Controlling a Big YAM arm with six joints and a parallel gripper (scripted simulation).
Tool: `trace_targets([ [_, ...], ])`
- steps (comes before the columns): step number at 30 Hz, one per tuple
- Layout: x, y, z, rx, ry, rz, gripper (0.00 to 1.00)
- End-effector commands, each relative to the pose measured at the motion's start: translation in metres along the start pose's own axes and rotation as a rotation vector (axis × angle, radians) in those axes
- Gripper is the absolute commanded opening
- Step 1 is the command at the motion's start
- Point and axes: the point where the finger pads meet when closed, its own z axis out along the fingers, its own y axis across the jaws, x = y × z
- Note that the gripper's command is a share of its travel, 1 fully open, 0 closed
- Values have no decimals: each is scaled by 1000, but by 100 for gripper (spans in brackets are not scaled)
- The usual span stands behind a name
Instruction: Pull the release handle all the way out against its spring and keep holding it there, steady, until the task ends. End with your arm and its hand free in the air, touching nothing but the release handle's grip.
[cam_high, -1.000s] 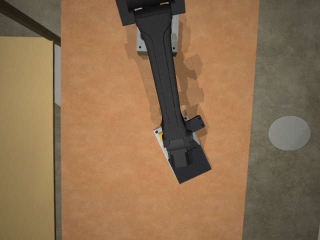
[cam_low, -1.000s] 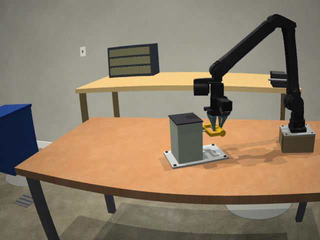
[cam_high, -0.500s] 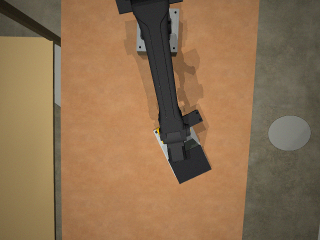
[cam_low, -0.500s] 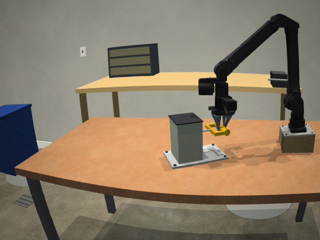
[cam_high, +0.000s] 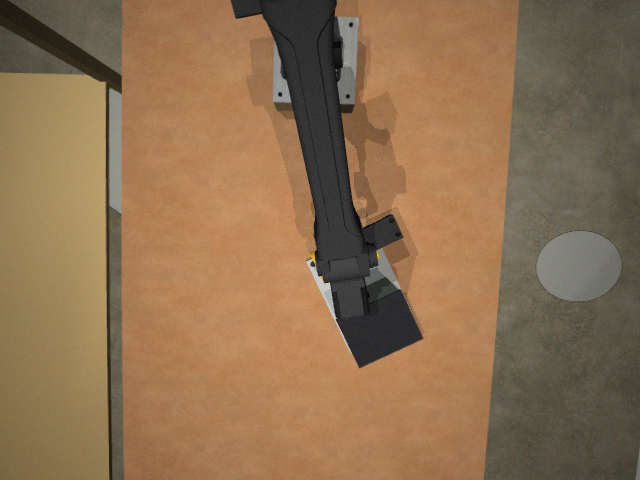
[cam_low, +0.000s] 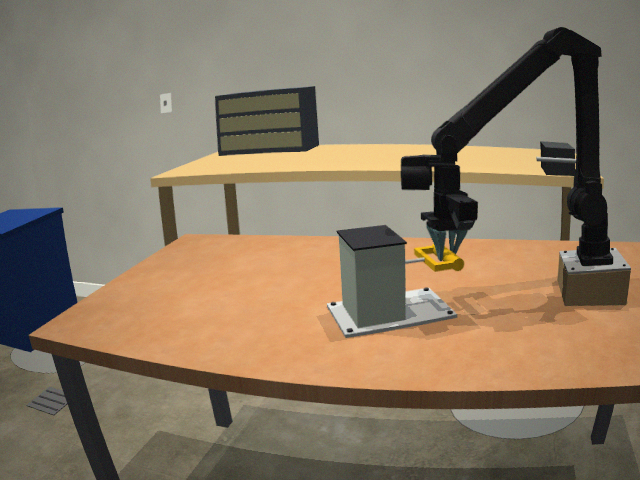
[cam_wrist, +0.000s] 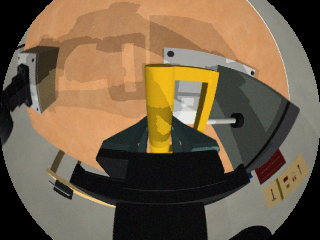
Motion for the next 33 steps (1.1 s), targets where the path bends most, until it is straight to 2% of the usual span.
trace_targets([
  [1,-1,30,-10,-31,-14,-13,0],
  [10,-1,42,-12,-55,-23,-10,0],
  [33,0,54,-14,-85,-29,-2,0],
])
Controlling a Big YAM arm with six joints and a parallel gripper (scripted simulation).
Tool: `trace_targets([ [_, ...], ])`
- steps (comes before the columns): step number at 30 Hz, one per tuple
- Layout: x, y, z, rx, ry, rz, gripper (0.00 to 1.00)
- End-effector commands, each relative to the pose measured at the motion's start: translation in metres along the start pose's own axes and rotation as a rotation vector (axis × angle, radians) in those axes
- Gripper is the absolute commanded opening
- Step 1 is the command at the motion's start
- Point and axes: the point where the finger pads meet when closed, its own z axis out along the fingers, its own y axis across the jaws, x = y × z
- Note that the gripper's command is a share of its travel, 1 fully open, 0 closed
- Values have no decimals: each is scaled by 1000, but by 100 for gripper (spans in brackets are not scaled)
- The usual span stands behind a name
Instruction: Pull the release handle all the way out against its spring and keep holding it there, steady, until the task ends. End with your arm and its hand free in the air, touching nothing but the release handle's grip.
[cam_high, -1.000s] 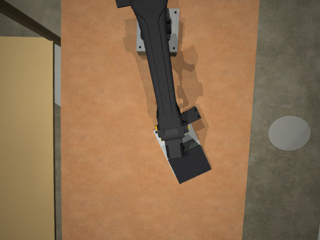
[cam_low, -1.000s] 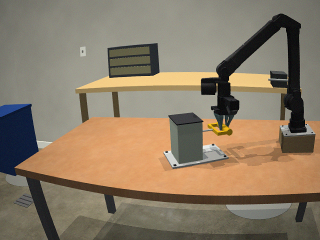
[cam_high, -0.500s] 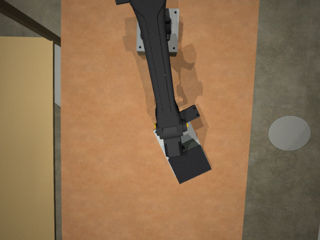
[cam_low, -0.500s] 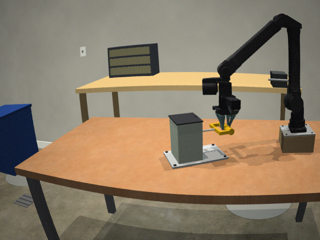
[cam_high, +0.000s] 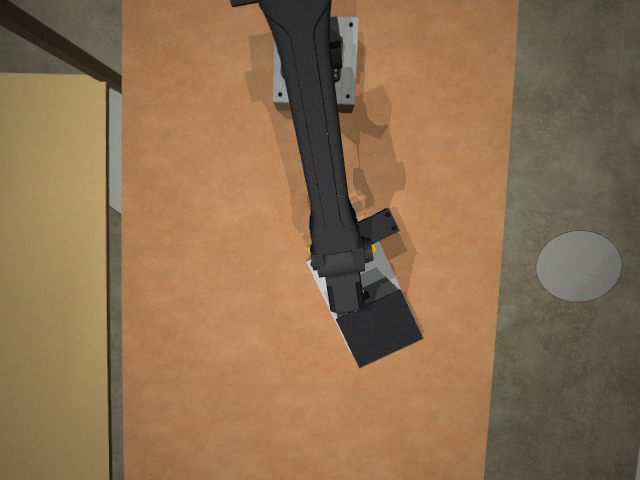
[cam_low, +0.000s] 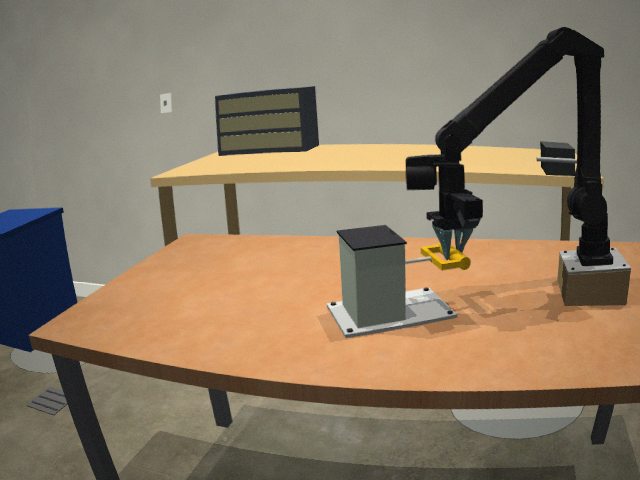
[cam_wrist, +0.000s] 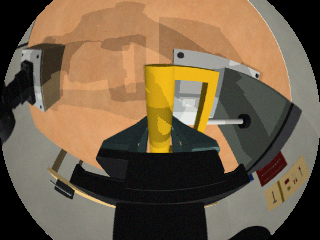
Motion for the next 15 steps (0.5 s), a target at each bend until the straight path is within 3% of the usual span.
trace_targets([
  [1,0,39,-13,-63,-16,-2,0],
  [15,0,41,-14,-70,-15,2,0],
])
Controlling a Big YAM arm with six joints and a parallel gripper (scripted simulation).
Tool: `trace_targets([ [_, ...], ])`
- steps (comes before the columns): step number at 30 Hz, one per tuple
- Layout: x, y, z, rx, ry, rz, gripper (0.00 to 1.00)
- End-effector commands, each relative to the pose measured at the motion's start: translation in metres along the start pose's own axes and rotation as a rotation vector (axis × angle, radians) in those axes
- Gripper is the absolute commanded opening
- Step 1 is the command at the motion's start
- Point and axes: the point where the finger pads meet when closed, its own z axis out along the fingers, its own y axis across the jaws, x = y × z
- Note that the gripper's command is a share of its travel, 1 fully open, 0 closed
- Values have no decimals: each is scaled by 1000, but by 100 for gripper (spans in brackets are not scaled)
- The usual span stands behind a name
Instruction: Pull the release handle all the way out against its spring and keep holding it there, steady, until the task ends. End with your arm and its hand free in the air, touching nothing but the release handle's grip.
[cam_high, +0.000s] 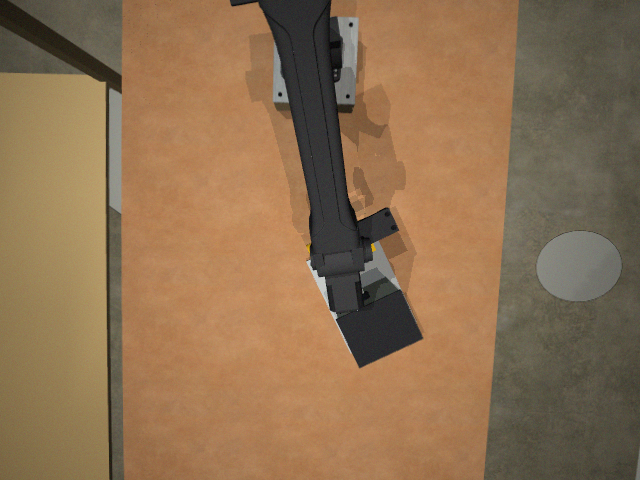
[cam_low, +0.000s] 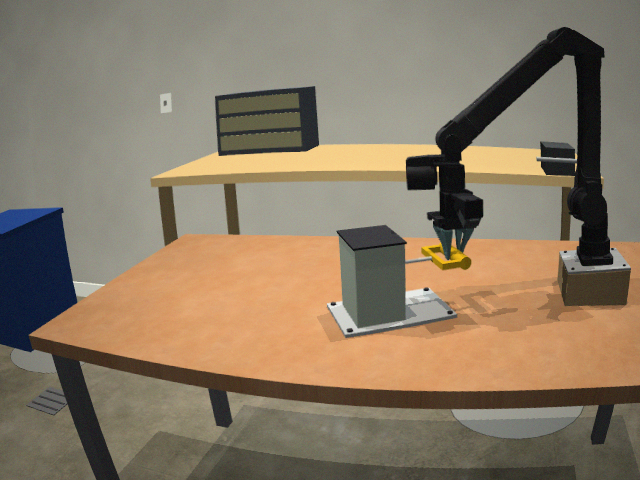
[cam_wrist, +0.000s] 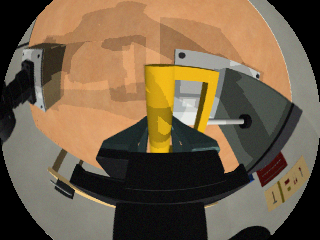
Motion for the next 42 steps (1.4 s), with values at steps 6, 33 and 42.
trace_targets([
  [6,0,39,-14,-65,-14,1,0],
  [33,0,39,-14,-65,-14,1,0],
  [42,0,45,-13,-65,-14,1,0],
])
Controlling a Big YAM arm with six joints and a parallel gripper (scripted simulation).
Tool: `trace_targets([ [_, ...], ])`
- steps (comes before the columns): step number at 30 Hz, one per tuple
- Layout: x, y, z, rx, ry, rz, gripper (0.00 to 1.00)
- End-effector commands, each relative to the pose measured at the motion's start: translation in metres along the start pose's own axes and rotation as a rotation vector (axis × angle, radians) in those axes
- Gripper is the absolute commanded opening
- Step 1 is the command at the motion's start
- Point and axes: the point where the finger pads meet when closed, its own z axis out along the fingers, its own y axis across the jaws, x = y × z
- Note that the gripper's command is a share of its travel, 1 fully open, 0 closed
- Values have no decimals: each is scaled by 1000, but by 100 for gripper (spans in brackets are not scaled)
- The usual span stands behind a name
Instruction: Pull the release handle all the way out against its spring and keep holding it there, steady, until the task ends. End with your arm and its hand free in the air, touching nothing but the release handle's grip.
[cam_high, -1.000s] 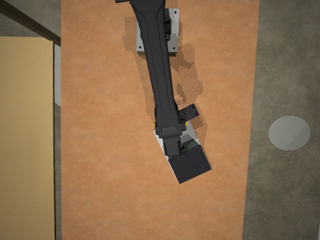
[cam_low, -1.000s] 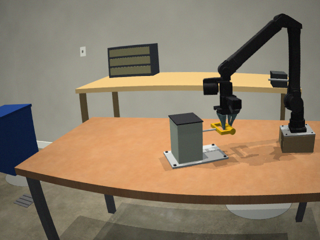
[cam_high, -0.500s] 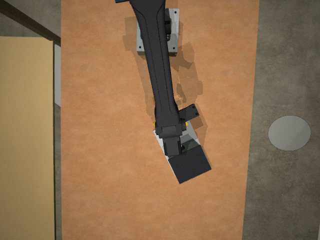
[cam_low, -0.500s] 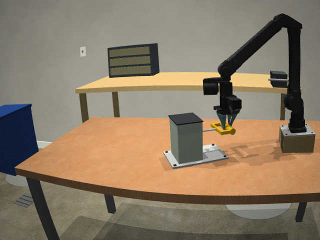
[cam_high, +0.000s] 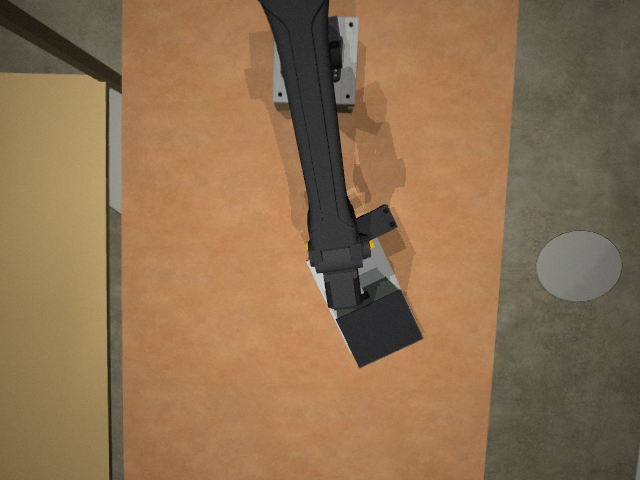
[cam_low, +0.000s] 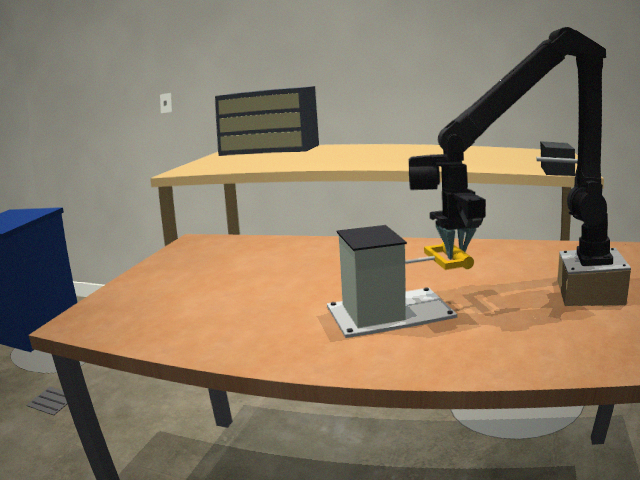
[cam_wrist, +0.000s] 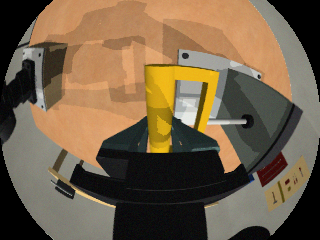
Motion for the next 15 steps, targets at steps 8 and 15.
trace_targets([
  [8,0,40,-14,-65,-13,3,0],
  [15,0,39,-13,-63,-14,1,0],
])
